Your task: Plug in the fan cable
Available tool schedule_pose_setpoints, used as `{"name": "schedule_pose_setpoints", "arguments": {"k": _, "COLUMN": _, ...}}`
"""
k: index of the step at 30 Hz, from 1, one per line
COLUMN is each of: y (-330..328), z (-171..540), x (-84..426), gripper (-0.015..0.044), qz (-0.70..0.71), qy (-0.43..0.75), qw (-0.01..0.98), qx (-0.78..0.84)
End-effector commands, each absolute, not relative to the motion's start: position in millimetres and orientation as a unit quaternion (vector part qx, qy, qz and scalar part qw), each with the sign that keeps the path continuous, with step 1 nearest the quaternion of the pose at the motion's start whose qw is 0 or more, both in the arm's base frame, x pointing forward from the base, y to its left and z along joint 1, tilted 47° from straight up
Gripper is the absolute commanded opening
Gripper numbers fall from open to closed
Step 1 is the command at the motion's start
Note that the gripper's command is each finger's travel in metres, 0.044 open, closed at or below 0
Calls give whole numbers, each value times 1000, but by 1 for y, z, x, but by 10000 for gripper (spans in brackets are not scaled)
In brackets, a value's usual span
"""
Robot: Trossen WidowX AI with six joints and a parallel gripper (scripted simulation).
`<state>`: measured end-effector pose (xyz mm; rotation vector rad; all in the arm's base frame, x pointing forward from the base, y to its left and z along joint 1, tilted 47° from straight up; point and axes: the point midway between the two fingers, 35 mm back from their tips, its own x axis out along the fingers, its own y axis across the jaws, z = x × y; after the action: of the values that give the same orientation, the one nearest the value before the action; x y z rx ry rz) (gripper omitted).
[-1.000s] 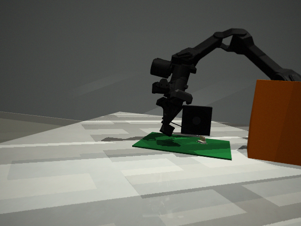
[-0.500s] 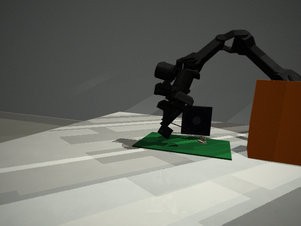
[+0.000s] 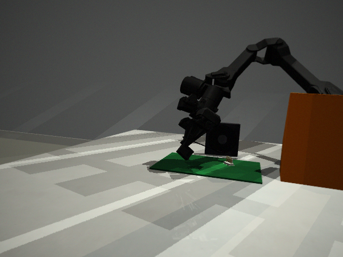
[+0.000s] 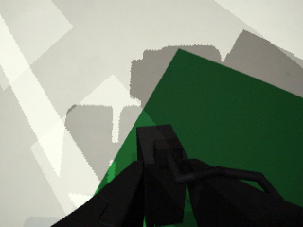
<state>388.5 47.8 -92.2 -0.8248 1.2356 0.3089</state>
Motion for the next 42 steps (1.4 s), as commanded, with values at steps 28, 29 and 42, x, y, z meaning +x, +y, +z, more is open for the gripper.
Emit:
{"name": "schedule_pose_setpoints", "arguments": {"k": 28, "y": 51, "z": -77, "x": 388, "gripper": 0, "qz": 205, "qy": 442, "qw": 786, "qx": -380}}
{"name": "schedule_pose_setpoints", "arguments": {"k": 29, "y": 51, "z": -77, "x": 387, "gripper": 0, "qz": 206, "qy": 438, "qw": 788, "qx": -380}}
{"name": "schedule_pose_setpoints", "arguments": {"k": 42, "y": 48, "z": -67, "x": 383, "gripper": 0, "qz": 222, "qy": 386, "qw": 806, "qx": -390}}
